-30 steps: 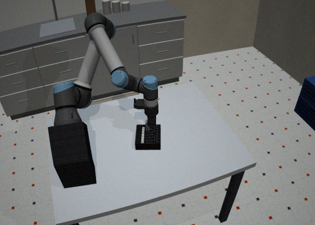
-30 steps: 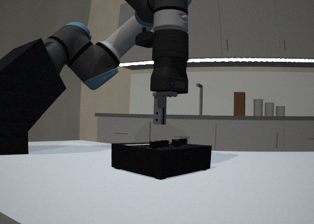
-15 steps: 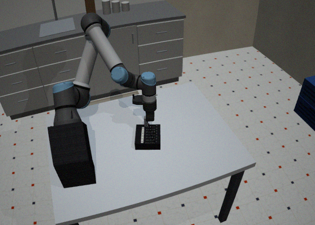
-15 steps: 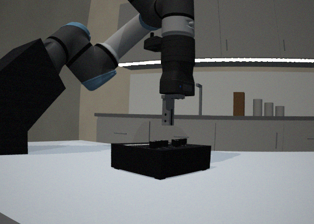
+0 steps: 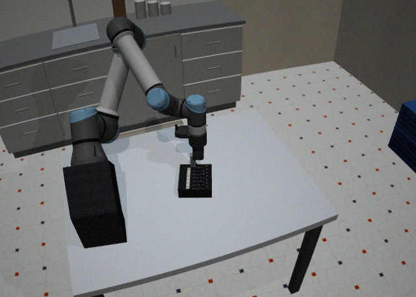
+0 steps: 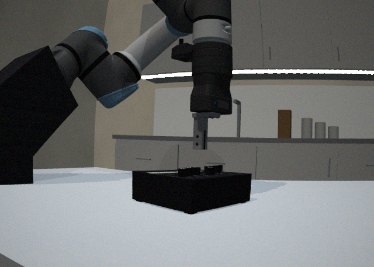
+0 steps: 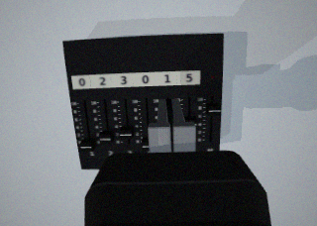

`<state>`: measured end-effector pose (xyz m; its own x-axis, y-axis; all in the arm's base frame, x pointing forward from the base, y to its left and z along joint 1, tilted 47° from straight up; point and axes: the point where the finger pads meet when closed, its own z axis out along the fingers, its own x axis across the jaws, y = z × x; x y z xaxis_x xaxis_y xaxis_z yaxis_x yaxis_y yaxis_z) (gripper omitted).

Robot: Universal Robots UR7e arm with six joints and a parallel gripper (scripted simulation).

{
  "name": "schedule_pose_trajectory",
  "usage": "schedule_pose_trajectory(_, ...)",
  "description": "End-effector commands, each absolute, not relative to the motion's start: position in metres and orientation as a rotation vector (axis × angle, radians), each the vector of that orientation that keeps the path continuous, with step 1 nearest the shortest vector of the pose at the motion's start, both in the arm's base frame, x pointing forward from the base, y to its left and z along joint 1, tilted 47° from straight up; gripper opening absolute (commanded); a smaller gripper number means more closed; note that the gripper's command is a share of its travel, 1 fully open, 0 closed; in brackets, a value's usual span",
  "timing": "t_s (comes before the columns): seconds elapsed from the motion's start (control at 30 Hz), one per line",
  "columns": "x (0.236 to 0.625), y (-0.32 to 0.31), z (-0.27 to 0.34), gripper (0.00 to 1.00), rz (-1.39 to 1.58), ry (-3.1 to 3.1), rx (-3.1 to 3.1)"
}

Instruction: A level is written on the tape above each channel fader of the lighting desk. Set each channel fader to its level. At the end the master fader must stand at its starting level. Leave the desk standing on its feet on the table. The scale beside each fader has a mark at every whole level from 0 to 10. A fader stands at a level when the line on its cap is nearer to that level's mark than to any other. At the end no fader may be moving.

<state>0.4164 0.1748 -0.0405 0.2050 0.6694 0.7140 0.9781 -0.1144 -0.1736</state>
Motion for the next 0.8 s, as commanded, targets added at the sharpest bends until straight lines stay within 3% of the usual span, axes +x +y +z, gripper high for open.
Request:
schedule_pose_trajectory(0.0, 0.4168, 0.1744, -0.0403, 0.00, -0.633, -1.531, -1.857)
schedule_pose_trajectory(0.77, 0.4168, 0.1762, -0.0420, 0.00, -0.633, -1.531, -1.857)
